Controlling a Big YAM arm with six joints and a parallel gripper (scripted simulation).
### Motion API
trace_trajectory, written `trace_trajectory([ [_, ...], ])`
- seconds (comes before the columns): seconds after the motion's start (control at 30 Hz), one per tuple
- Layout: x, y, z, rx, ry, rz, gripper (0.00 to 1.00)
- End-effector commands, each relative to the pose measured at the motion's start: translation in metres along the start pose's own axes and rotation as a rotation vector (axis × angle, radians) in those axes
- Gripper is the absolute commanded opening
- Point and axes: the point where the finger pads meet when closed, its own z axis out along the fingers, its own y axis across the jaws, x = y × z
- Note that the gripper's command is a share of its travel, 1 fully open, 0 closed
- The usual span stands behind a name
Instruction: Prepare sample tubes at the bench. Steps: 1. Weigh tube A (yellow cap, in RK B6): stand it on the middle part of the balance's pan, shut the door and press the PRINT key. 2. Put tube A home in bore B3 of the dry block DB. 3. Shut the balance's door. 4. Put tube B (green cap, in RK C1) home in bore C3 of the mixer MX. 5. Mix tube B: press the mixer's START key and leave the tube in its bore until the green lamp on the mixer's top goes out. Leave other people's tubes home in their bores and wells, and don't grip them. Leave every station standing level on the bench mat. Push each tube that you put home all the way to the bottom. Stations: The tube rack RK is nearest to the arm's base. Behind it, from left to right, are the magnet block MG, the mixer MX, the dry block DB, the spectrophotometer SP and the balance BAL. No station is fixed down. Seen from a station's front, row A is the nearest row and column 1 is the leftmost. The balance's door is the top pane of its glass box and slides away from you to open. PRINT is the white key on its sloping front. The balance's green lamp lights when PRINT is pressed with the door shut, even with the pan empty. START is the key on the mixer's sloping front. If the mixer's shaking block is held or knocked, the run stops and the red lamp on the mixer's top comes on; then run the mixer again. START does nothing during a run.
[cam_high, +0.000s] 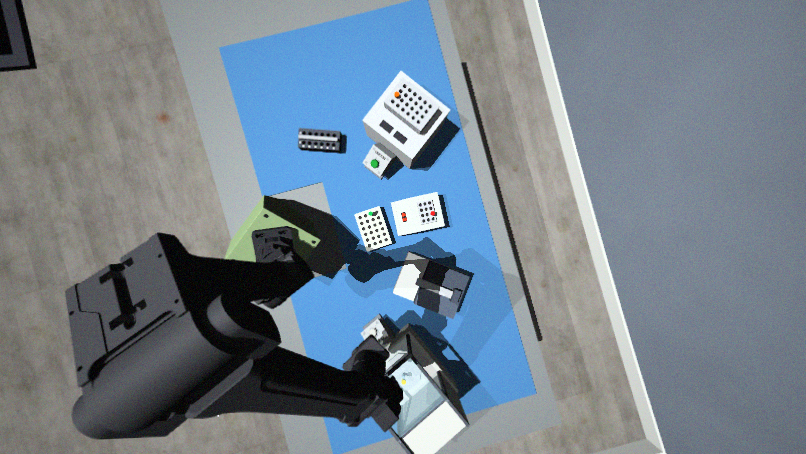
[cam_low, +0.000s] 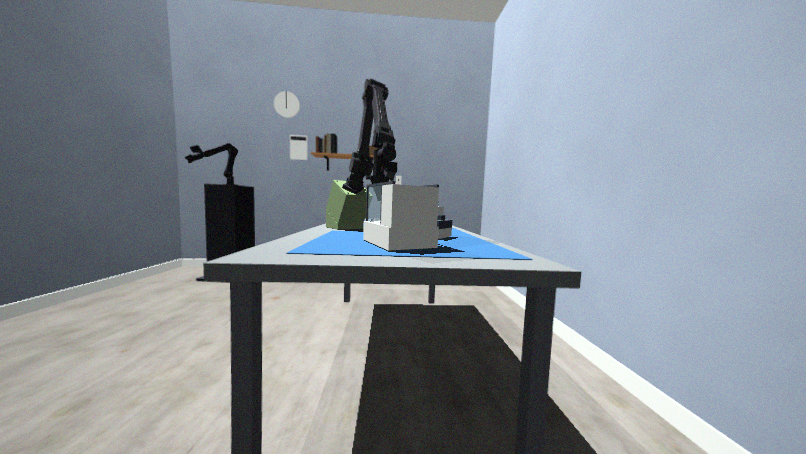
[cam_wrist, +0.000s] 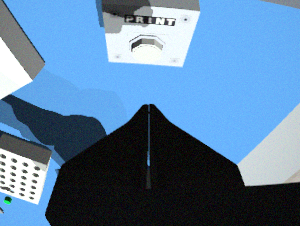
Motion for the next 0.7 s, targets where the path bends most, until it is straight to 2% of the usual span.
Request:
trace_trajectory([
  [0.0, -0.02, 0.004, -0.008, 0.003, -0.053, 0.033, 0.0],
  [0.3, -0.02, 0.005, -0.008, 0.001, -0.053, 0.033, 0.0],
  [0.33, -0.006, 0.005, -0.004, 0.001, -0.071, 0.039, 0.0],
  [0.67, 0.01, 0.006, -0.003, 0.01, -0.404, 0.059, 0.0],
])
